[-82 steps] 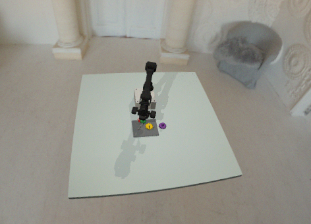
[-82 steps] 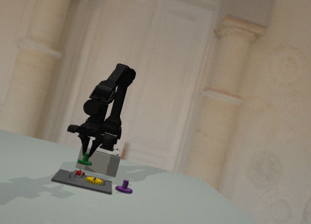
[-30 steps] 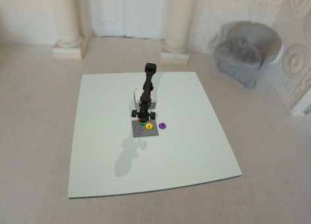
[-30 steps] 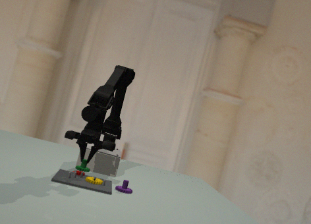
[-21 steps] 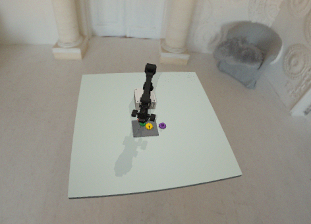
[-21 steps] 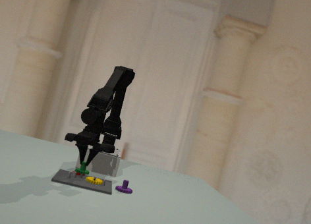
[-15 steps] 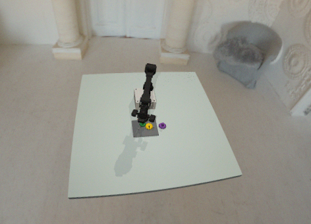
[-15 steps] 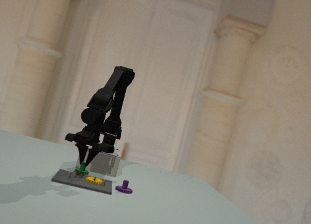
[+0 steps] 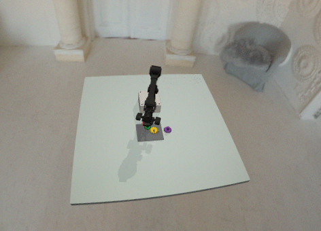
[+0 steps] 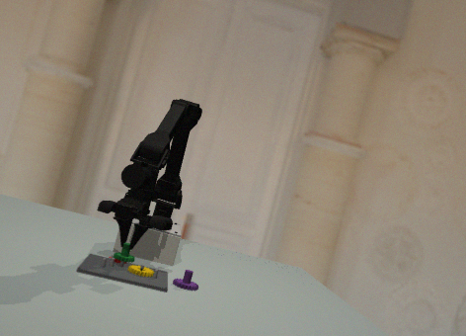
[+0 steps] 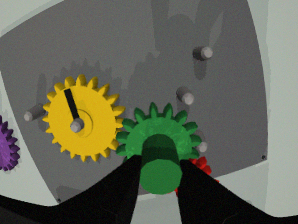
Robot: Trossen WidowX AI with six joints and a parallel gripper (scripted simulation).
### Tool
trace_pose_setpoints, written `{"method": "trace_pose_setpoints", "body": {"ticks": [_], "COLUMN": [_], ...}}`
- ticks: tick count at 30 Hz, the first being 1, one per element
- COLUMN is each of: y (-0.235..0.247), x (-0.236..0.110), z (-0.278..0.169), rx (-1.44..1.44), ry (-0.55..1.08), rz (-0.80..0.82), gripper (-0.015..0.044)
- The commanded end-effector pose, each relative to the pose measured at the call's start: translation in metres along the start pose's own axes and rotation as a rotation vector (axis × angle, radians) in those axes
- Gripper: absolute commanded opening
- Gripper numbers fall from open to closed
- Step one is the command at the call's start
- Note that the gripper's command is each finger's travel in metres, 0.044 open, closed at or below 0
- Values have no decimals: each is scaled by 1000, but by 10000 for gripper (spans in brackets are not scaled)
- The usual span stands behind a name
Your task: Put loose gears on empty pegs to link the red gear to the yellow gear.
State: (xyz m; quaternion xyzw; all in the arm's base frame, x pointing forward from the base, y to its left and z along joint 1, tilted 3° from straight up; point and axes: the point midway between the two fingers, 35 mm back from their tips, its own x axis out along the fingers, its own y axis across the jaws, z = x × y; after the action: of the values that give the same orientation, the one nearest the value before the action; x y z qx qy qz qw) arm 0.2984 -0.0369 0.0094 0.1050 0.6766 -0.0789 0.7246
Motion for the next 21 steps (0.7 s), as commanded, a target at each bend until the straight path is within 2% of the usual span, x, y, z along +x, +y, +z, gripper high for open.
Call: {"method": "trace_pose_setpoints", "body": {"ticks": [1,10,21], "y": [0,-1,1], "x": [-2,8,11], "z": [-1,1,0], "rx": [-105,-213,-63], "ry": [-1,-1,-1], "rz": [1,1,1], "gripper": [0,0,0]}}
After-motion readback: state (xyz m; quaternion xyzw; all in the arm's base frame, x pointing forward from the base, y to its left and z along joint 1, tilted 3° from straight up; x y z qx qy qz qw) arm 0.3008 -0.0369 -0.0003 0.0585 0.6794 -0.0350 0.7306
